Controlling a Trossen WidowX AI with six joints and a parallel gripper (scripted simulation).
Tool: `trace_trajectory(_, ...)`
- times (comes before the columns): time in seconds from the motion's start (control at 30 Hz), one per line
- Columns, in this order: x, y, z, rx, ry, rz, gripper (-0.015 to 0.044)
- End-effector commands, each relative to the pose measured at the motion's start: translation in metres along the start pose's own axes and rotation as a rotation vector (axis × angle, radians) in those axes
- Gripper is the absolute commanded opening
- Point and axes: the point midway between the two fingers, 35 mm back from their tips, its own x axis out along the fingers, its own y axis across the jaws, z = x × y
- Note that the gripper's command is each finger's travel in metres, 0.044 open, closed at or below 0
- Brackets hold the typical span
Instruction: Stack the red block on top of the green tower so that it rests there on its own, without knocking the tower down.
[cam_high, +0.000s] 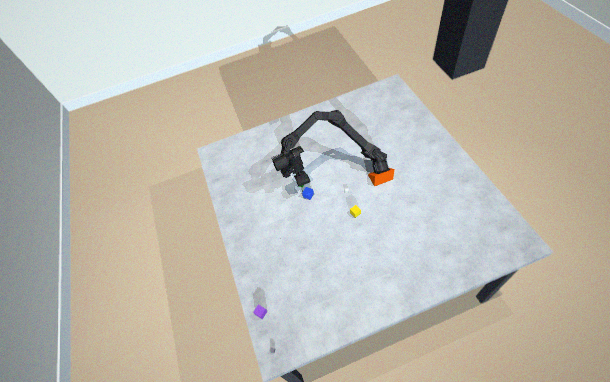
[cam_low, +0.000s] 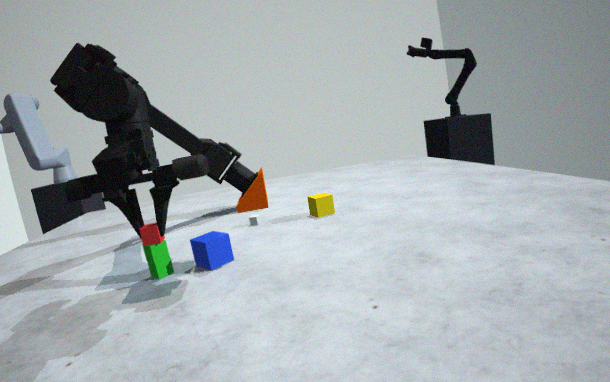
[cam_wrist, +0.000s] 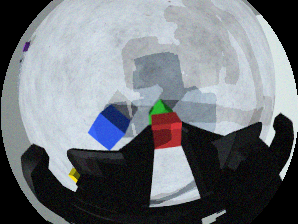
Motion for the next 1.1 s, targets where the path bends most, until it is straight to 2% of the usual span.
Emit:
trace_trajectory(0.0,0.0003,-0.0016,-0.0007,-0.002,-0.002,-0.004,0.0)
trace_trajectory(0.4,-0.0014,-0.0016,-0.0007,-0.003,-0.002,-0.004,0.0)
trace_trajectory(0.93,0.0004,-0.0006,-0.0007,0.001,0.0,0.0,0.042)
trace_trajectory(0.97,0.0004,-0.0006,-0.0007,0.001,0.0,0.0,0.044)
trace_trajectory(1.07,0.0004,-0.0006,-0.0007,0.001,0.0,0.0,0.044)
